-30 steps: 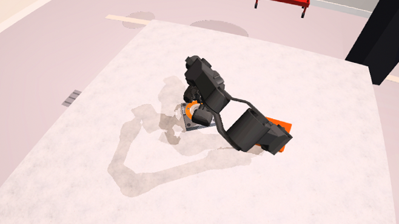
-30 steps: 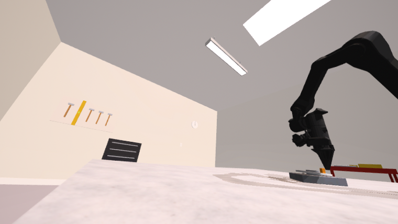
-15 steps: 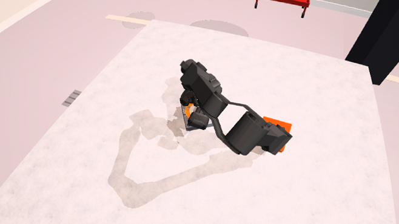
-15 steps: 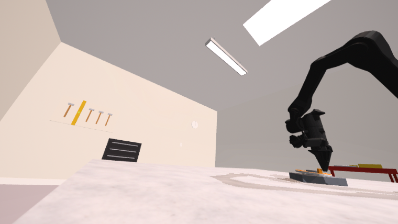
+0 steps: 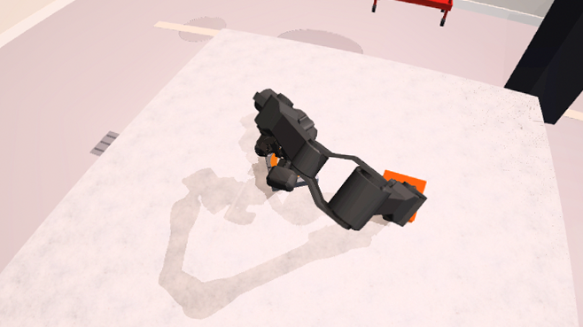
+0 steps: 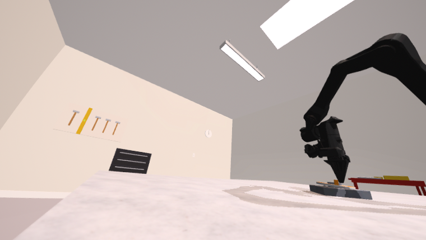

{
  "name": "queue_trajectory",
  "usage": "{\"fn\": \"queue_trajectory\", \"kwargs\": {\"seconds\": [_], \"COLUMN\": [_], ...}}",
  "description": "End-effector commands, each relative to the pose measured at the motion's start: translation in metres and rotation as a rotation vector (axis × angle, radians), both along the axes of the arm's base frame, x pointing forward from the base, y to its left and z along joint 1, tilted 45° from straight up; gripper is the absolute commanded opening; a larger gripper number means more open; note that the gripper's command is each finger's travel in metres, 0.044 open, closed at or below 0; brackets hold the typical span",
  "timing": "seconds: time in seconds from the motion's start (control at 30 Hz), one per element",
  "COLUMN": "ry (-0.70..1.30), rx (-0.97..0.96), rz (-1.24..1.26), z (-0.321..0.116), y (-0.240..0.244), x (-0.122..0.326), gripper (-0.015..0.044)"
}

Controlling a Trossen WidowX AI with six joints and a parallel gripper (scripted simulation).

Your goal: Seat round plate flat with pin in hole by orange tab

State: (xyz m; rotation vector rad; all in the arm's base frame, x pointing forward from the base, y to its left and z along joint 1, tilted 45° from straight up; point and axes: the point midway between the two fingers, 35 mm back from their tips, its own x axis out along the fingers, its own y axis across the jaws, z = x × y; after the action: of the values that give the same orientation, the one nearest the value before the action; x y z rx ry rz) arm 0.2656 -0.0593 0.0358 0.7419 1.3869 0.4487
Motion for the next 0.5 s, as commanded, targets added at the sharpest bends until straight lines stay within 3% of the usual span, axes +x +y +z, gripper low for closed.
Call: {"fn": "queue_trajectory", "kwargs": {"seconds": [0.0,0.47], "ry": [-0.003,-0.004], "rx": [0.002,0.002], "rz": [-0.001,-0.001], "z": [0.003,0.007], "y": [0.0,-0.002], "x": [0.007,0.024], "gripper": [0.0,0.0]}}
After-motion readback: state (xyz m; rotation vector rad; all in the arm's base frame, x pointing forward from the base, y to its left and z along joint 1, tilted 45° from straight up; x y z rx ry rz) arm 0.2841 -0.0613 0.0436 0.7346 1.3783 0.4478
